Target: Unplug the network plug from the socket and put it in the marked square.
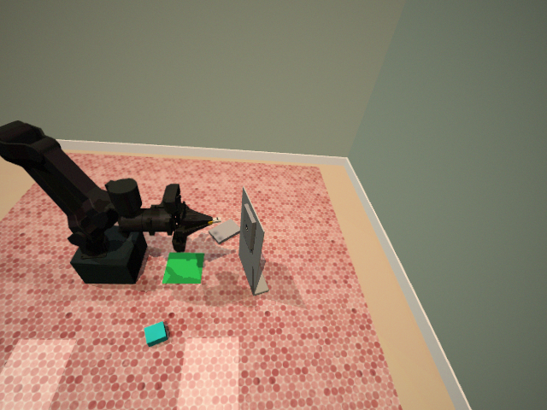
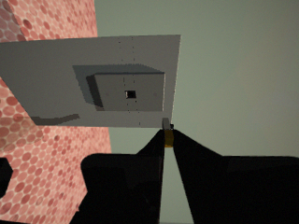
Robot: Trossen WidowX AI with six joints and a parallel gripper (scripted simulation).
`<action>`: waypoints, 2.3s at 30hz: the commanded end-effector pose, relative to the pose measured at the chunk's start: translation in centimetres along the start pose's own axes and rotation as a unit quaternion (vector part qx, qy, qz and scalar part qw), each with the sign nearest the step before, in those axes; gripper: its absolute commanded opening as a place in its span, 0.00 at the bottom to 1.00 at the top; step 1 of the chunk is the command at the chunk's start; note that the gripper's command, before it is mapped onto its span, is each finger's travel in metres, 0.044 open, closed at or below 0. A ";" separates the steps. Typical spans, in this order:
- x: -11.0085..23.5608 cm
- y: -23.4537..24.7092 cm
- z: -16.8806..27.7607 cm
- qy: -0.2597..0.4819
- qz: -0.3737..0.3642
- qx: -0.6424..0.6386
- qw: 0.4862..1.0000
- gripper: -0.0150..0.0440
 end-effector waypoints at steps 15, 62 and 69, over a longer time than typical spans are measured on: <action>-0.7 4.7 0.1 -0.064 -0.167 0.098 0.979 0.25; 3.7 13.4 -2.4 -0.411 -0.388 0.197 0.801 0.25; 3.6 14.1 -2.4 -0.411 -0.388 0.197 0.801 0.25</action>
Point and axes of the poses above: the point midway between the two fingers, 35 mm back from their tips, its own x axis back along the fingers, its own y axis across the jaws, z = x × y, the point moved 7 cm from there along x, back along the fingers, and after that the axes turned 4 degrees about x, right-handed, at the moved point
